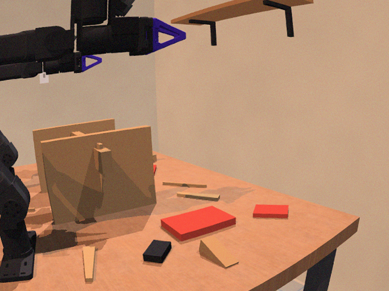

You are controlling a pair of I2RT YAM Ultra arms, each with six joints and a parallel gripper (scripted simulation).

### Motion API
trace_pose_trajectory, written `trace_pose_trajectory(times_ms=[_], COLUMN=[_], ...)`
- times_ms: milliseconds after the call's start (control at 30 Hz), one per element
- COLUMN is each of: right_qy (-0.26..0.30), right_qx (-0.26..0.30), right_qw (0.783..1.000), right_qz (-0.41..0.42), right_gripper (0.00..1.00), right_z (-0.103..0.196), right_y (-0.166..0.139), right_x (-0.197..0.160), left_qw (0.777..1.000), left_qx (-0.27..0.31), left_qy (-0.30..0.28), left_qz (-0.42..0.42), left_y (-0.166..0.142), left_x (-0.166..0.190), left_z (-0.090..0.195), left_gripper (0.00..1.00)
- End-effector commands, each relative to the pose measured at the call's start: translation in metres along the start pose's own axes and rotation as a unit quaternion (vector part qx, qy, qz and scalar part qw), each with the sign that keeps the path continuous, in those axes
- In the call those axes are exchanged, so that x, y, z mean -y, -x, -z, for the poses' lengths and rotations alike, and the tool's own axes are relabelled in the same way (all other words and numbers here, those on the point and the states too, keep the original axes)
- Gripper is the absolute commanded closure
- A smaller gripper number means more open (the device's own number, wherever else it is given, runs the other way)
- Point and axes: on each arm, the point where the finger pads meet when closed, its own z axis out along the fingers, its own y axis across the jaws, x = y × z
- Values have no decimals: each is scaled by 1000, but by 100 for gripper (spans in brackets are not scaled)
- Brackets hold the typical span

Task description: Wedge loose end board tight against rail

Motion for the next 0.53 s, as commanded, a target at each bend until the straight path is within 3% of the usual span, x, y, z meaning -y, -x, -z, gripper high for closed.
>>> trace_pose_trajectory(times_ms=[0, 500], right_qy=[-2, 0], right_qx=[34, 34], right_qw=[999, 999], right_qz=[-2, -2], right_gripper=[80, 80], right_z=[3, 2], right_y=[29, 28], right_x=[1, 0], left_qw=[1000, 1000], left_qx=[28, 23], left_qy=[3, 7], left_qz=[-3, -3], left_y=[24, 20], left_x=[-3, -5], left_z=[8, 7], left_gripper=[100, 100])
